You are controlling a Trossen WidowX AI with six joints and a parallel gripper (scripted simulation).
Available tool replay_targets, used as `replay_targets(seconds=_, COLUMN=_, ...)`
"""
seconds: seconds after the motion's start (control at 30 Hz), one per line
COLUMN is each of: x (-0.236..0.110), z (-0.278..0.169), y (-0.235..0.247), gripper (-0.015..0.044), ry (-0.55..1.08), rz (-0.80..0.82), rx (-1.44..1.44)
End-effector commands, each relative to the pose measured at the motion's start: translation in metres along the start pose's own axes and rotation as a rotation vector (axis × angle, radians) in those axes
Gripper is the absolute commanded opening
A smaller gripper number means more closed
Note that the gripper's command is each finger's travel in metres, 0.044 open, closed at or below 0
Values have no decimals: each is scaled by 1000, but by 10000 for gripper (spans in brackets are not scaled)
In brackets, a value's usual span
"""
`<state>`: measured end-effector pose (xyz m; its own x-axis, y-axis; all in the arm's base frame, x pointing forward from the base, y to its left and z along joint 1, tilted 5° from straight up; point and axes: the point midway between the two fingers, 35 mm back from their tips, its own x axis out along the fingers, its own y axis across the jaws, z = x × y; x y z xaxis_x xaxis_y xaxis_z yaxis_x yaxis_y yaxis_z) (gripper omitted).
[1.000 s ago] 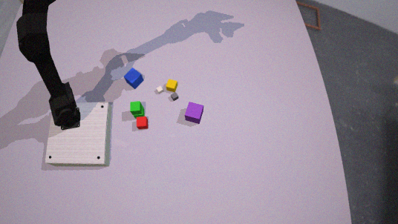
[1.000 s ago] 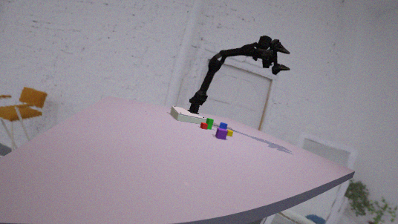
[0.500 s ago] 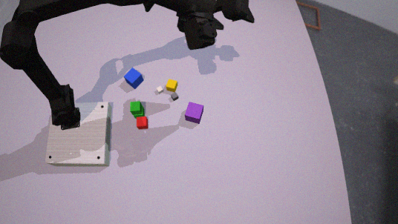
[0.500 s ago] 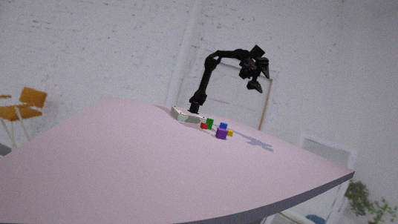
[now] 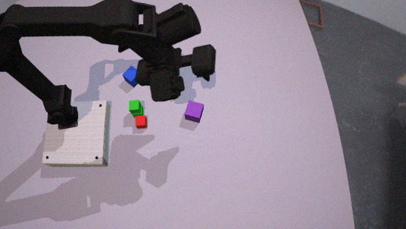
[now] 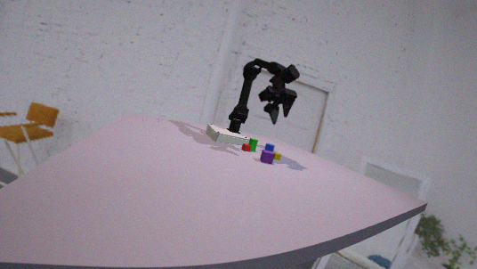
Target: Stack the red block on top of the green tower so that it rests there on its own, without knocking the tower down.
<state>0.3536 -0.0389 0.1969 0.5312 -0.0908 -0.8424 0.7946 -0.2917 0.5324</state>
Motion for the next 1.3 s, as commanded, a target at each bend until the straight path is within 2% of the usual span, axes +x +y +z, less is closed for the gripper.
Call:
replay_targets(seconds=0.0, x=8, z=21, y=-45, gripper=440, ry=-19, rz=-130, rx=-65)
replay_targets(seconds=0.4, x=14, z=61, y=-156, gripper=440, ry=-2, rz=-459, rx=-180)
replay_targets(seconds=0.67, x=14, z=62, y=-156, gripper=440, ry=-1, rz=-464, rx=-182)
replay_targets(seconds=0.97, x=53, z=65, y=-175, gripper=440, ry=-1, rz=-464, rx=-181)
replay_targets(seconds=1.27, x=58, z=65, y=-176, gripper=440, ry=-1, rz=-464, rx=-182)
